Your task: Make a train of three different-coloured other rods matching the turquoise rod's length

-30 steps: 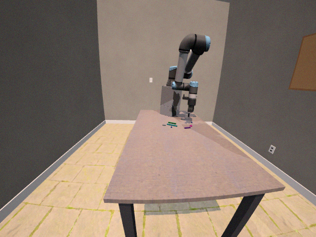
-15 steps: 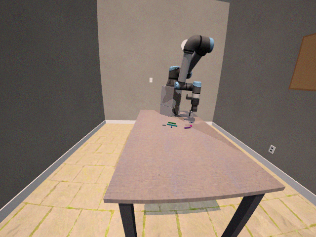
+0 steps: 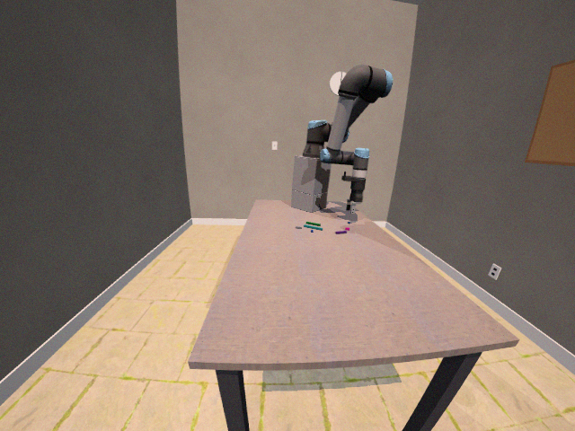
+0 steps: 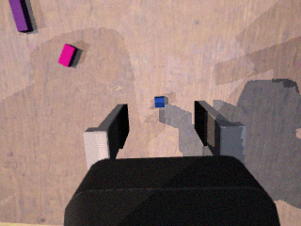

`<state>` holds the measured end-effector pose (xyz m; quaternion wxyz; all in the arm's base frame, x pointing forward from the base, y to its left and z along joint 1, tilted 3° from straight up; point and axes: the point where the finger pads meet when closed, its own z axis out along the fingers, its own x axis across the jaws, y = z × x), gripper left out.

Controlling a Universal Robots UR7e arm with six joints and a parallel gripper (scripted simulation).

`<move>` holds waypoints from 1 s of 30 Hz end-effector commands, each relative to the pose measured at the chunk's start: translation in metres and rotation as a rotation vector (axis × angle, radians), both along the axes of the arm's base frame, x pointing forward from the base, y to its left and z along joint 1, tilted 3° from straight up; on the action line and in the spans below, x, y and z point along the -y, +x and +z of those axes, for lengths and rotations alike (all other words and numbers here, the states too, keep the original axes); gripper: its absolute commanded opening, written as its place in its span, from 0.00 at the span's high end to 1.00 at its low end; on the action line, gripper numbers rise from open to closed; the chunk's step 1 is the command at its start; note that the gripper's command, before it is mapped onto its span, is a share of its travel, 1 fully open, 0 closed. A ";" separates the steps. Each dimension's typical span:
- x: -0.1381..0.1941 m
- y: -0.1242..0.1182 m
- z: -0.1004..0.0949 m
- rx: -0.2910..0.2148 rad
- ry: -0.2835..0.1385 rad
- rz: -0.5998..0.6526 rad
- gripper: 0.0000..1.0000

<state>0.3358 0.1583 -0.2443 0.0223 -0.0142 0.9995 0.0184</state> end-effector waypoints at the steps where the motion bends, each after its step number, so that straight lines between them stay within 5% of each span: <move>1: -0.003 0.000 0.001 0.002 -0.001 0.029 0.00; 5: -0.003 0.000 0.001 0.002 -0.001 0.029 0.00; 6: -0.003 0.000 0.001 0.002 -0.001 0.029 0.46; 30: -0.003 0.000 0.001 0.002 -0.001 0.029 0.46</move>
